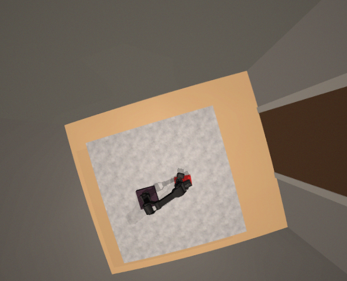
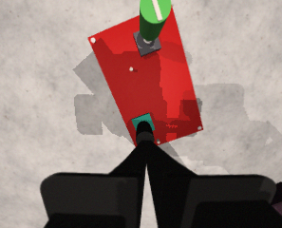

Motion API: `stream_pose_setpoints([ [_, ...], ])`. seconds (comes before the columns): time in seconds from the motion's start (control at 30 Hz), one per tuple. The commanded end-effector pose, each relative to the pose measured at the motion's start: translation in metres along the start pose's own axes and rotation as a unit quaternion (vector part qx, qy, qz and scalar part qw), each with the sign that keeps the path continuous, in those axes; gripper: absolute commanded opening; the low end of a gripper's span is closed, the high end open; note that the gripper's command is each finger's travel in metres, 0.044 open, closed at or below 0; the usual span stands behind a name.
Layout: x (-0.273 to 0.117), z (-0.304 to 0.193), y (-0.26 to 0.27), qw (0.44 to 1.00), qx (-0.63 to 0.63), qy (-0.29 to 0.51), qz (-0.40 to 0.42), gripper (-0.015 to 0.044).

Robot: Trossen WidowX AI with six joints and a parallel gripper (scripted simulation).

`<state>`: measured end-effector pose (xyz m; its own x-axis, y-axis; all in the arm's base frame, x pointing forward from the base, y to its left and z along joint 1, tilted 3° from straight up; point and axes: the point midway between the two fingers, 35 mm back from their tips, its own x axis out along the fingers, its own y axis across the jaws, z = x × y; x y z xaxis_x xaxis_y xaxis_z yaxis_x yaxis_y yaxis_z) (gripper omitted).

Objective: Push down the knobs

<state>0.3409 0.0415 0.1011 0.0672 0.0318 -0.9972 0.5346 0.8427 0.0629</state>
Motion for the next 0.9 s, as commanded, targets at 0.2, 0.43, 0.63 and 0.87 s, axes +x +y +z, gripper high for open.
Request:
stream_pose_setpoints([
  [0.2,-0.002,0.0,0.0,1.0,0.0,0.0,0.0,0.0158],
  [0.43,-0.003,0.023,-0.012,0.999,0.035,-0.022,0.006,0.0079],
  [0.63,-0.006,0.034,-0.015,0.999,-0.021,-0.029,0.006,0.0],
  [0.87,-0.011,0.04,-0.013,0.99,-0.142,-0.028,0.002,0.0],
])
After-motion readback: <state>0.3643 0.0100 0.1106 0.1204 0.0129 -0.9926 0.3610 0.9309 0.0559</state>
